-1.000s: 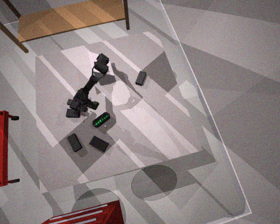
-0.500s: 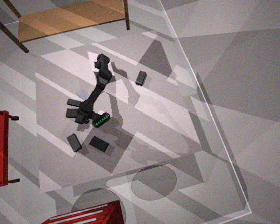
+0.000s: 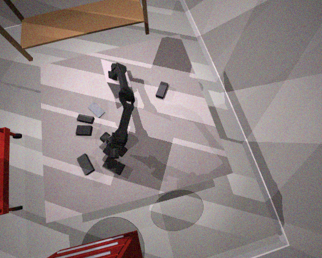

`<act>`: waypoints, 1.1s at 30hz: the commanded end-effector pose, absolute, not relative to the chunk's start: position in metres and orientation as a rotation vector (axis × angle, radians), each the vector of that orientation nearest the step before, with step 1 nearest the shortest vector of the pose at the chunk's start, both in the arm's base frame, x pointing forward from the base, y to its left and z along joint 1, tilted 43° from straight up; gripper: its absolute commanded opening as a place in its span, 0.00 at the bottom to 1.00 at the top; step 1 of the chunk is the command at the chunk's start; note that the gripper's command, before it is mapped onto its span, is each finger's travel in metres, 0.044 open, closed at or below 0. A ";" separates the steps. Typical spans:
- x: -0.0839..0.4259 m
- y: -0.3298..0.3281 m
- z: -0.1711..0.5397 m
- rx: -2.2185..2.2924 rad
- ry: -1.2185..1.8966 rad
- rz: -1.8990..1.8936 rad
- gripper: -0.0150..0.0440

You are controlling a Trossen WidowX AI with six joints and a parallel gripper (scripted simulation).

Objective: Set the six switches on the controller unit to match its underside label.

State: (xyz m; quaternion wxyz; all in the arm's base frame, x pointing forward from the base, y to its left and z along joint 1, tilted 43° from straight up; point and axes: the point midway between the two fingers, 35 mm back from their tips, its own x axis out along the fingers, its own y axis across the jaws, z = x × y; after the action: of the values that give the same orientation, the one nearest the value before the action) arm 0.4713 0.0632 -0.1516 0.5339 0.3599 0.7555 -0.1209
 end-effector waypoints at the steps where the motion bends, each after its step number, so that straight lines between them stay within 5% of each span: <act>1: 0.474 0.066 -0.150 0.844 1.799 -0.341 0.25; 33: 0.468 0.086 -0.183 1.047 1.851 -0.194 0.25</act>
State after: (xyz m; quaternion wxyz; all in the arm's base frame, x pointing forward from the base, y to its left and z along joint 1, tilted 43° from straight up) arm 0.4689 0.0838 -0.1794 0.4892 0.4202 0.7594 -0.0862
